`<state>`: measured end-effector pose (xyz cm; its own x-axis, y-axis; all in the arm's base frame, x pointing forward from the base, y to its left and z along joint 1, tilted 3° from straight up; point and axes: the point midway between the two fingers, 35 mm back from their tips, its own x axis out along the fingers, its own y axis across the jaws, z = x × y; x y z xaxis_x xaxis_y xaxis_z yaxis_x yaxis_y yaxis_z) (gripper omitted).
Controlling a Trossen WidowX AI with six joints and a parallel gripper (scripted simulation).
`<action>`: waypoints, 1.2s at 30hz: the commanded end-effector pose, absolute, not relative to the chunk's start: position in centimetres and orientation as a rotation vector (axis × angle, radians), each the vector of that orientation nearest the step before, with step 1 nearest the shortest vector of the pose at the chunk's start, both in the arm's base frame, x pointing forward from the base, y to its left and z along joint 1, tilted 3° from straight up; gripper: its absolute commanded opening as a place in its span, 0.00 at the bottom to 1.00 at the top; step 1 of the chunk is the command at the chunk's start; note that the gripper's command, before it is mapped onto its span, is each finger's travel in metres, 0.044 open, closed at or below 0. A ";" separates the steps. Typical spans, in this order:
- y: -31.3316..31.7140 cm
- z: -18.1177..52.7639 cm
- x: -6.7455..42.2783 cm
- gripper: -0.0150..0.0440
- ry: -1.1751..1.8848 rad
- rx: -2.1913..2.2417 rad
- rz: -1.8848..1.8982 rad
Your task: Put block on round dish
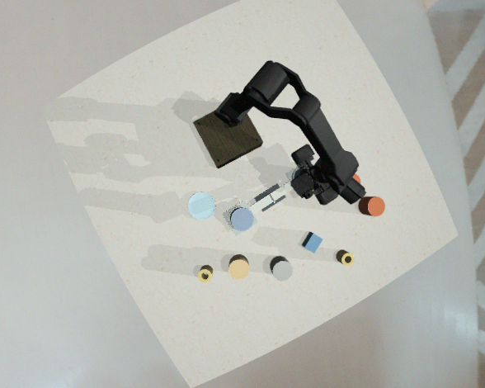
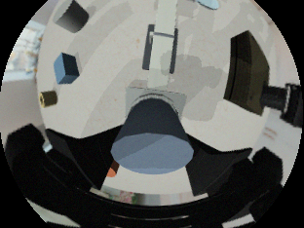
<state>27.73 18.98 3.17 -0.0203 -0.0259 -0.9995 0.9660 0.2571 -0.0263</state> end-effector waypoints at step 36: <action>19.4 8.5 28.3 0.25 1.313 0.998 -1.036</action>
